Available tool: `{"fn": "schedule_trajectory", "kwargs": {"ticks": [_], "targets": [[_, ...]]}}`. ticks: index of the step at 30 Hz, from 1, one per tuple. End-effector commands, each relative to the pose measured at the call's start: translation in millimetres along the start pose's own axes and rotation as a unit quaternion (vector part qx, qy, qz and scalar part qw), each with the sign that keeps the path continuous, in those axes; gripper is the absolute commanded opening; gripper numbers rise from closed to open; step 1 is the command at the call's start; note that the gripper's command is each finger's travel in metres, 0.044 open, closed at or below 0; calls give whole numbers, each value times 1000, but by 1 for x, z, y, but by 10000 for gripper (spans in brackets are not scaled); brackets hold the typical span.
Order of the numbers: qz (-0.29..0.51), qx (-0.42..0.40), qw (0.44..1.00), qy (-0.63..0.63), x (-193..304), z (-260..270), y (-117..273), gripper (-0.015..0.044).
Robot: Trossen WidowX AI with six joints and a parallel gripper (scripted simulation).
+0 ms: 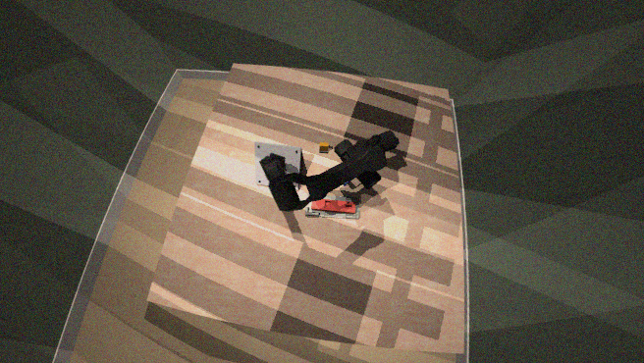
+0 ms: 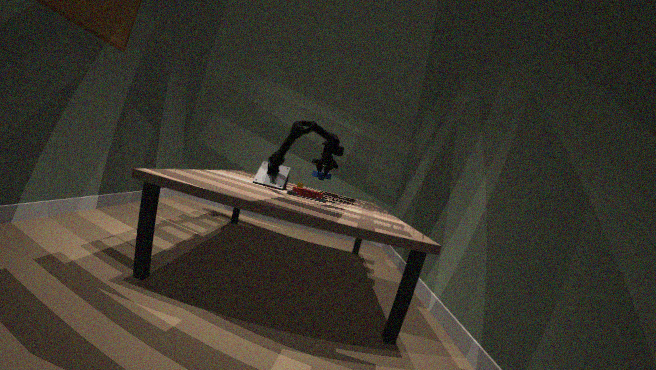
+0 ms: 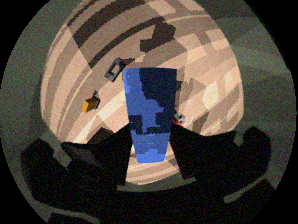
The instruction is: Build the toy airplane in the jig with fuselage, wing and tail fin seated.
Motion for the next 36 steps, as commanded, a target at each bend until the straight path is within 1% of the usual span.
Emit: {"fn": "schedule_trajectory", "kwargs": {"ticks": [1, 19, 36], "targets": [[-1, 3, 999, 33, 11, -6, -1, 0], [3, 6, 983, 184, 62, -32, -12, 0], [12, 8, 945, 327, 112, -44, -25, 0]]}}
Point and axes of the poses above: the point midway between the two fingers, 35 mm back from their tips, its own y axis back along the fingers, its own z axis across the jaws, x = y × z, the point moved 9 cm from there along y, back along the fingers, and after that the axes turned 8 degrees about -y, right-handed, at the moved point
